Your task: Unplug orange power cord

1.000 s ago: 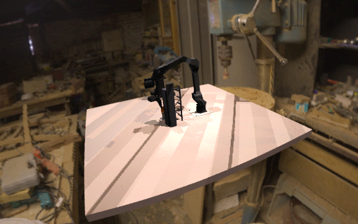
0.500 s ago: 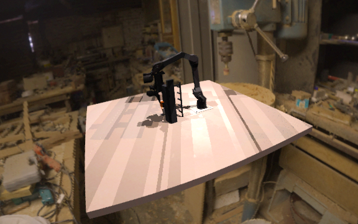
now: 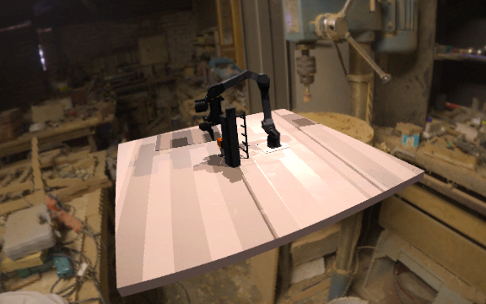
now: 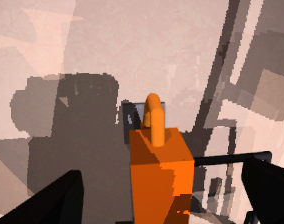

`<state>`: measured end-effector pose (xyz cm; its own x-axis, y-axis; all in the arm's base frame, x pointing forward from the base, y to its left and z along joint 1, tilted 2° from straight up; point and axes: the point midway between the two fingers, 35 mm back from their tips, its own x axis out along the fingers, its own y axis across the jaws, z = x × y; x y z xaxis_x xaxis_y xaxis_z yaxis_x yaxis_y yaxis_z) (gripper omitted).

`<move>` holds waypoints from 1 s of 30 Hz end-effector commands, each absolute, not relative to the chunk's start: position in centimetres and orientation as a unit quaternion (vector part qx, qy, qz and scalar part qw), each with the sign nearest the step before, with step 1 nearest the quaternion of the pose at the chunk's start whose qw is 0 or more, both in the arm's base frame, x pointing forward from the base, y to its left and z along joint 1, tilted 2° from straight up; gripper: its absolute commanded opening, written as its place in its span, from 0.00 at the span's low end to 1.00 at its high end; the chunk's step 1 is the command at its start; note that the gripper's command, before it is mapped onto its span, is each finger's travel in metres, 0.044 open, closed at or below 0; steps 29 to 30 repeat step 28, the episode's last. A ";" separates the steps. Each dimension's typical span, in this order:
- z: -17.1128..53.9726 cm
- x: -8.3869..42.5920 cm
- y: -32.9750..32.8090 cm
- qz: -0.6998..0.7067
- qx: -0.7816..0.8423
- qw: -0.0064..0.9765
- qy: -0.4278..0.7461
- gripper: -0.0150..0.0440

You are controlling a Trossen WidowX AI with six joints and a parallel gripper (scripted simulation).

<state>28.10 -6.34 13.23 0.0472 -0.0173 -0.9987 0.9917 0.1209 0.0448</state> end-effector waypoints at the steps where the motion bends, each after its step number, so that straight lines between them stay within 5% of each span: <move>1: 13.6 28.3 -7.6 -0.464 0.475 0.547 0.510 0.97; 7: 14.7 28.7 -12.3 -0.465 0.474 0.548 0.509 1.00; 30: 14.7 28.7 -12.3 -0.465 0.474 0.548 0.509 1.00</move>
